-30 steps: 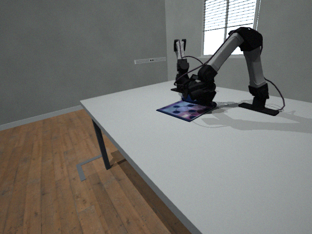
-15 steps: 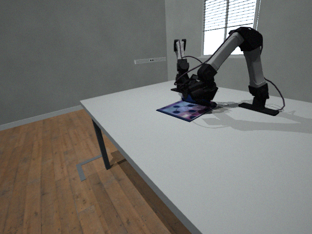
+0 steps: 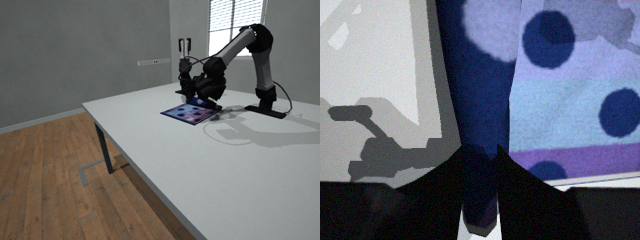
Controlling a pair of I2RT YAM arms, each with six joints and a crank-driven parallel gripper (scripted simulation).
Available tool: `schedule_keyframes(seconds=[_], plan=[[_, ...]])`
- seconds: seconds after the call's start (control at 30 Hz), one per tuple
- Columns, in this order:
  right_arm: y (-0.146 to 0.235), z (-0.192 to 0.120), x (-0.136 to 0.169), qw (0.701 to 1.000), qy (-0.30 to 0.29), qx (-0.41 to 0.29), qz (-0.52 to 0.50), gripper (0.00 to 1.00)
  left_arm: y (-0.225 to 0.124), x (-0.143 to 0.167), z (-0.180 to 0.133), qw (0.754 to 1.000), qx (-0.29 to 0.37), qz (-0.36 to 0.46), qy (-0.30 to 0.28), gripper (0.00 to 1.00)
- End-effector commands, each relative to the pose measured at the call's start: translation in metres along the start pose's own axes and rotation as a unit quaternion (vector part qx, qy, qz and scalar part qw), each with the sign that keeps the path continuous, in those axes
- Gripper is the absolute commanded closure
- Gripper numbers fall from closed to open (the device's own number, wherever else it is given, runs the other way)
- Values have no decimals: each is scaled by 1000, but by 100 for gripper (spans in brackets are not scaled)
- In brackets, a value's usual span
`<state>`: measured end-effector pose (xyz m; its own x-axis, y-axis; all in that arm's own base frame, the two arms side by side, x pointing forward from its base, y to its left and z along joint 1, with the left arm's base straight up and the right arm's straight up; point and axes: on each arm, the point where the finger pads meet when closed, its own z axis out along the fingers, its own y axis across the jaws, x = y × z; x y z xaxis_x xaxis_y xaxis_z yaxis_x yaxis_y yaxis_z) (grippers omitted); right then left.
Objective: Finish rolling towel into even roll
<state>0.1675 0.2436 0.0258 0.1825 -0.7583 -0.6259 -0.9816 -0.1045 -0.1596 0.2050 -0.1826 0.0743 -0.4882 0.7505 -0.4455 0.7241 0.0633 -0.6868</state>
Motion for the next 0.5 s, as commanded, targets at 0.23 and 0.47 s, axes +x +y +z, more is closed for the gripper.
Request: schedule_keyframes(seconds=[0.23, 0.47], plan=[[4, -3, -4, 985, 2, -137, 105, 78, -10, 4, 2, 997, -53, 46, 13, 12], [4, -4, -5, 968, 5, -197, 153, 78, -16, 1, 10, 984, -143, 109, 5, 10]])
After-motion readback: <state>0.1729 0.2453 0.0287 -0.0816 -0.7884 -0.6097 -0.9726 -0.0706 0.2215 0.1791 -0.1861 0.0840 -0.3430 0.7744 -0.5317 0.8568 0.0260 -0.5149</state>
